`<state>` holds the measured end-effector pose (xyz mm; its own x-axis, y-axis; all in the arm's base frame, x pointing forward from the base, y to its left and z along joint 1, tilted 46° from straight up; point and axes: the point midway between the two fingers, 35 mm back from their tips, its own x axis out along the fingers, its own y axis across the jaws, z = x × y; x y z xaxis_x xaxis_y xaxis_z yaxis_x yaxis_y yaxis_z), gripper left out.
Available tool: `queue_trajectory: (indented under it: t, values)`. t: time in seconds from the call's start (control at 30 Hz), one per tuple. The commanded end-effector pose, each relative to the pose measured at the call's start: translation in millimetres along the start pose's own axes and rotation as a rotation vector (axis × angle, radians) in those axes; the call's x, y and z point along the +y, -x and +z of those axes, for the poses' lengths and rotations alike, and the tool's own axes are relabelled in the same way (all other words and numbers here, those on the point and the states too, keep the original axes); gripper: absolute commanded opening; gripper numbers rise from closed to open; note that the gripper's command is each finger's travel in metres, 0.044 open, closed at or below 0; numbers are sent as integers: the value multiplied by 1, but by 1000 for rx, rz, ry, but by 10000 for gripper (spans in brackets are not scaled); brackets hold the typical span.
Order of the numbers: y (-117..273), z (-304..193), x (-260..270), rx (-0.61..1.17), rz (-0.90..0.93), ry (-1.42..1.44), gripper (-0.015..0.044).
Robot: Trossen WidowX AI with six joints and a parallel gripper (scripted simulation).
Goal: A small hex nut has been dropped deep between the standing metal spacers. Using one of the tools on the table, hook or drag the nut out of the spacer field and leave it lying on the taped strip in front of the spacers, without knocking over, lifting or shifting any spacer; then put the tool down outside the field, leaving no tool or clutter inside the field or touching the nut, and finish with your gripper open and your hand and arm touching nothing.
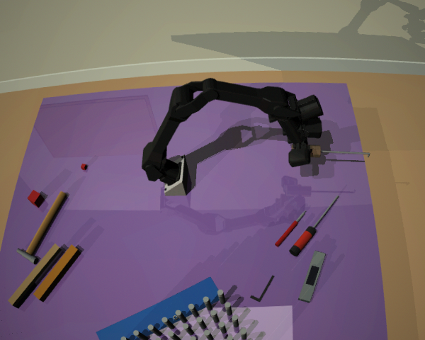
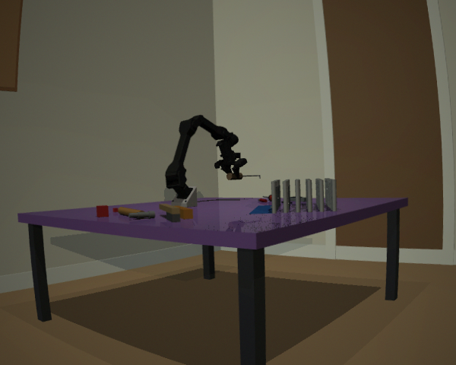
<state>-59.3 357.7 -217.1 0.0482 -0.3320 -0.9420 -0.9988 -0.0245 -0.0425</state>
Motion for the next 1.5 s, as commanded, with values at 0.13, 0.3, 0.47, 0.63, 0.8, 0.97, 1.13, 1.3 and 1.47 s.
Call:
queue_trajectory:
  t: [0.13,0.3,0.47,0.63,0.8,0.97,1.13,1.3,1.47]
  values:
    - [-8,-3,1,-1,3,-4,0]
    - [-12,-5,1,-1,3,-4,0]
    - [-16,-6,1,-1,3,-4,0]
    - [-20,-8,1,-1,3,-4,0]
    - [-24,-10,1,-1,3,-4,0]
    - [-28,-12,1,-1,3,-4,0]
    - [-32,-14,1,-1,3,-4,0]
    - [-36,-16,1,0,3,-4,0]
    - [-40,-18,1,0,3,-4,0]
